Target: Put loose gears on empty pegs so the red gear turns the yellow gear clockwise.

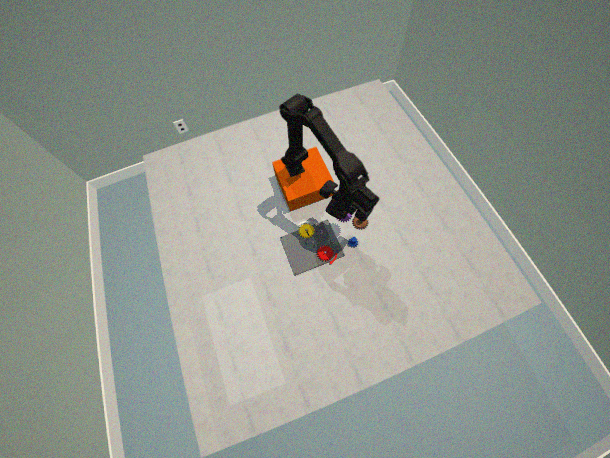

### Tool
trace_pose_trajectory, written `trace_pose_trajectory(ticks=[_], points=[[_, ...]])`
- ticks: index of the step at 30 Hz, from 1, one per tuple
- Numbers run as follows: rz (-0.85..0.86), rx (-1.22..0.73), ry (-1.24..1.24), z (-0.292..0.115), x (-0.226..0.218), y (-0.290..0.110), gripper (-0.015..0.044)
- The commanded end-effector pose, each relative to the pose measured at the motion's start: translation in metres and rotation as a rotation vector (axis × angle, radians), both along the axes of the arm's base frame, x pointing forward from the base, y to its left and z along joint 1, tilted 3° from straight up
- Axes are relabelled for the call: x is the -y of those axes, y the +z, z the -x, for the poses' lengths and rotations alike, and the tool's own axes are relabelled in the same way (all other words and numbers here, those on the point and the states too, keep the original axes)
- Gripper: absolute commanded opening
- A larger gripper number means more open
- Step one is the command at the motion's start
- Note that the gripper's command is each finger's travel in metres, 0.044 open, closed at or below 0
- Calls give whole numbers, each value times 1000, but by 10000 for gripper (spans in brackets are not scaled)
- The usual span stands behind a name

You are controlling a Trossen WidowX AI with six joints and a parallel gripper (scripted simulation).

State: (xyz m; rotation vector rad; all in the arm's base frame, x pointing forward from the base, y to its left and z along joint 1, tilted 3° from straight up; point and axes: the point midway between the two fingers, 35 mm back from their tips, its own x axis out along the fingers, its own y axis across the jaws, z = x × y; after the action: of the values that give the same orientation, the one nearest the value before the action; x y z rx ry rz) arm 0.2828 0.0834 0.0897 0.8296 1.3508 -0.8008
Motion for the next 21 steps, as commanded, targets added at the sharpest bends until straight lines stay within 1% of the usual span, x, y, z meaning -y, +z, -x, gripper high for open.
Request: trace_pose_trajectory(ticks=[1,21], points=[[-2,1,2,-4,8,-3,0],[4,6,2,-19,50,-15,0]])
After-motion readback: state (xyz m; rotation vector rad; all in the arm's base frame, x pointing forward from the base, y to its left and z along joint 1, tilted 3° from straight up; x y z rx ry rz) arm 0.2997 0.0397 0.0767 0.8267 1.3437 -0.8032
